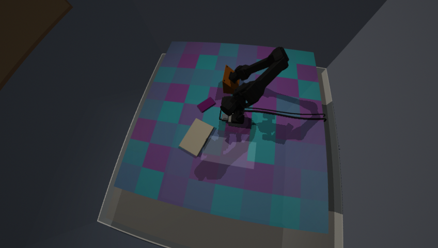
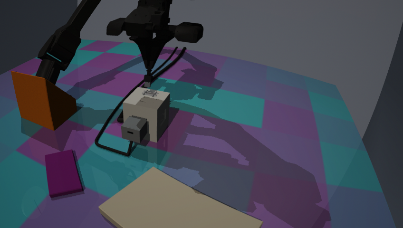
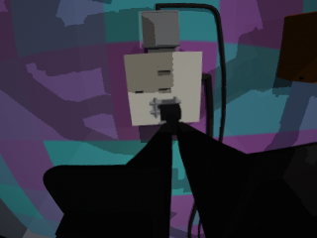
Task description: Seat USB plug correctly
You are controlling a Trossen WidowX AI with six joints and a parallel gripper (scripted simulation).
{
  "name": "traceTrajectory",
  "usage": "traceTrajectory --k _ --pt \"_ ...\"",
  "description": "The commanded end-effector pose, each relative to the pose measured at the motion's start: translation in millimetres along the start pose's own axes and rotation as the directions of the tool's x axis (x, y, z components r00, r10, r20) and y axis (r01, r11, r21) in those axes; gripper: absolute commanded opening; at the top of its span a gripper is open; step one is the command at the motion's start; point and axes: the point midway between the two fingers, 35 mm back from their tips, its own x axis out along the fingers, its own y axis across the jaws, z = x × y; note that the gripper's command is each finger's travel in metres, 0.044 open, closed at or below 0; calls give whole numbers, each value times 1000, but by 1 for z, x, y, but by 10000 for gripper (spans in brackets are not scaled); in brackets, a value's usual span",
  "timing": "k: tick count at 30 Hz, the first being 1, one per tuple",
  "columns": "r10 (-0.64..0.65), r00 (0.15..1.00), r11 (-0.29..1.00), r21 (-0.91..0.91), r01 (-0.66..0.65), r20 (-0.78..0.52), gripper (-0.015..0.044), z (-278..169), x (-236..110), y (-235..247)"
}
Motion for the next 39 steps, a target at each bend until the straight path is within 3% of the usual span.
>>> traceTrajectory --k 1,39 --pt "1 1000 1000 0 -1 -5 0 0 0 0" --pt "2 999 1000 3 -2 -35 0 -3 5 1"
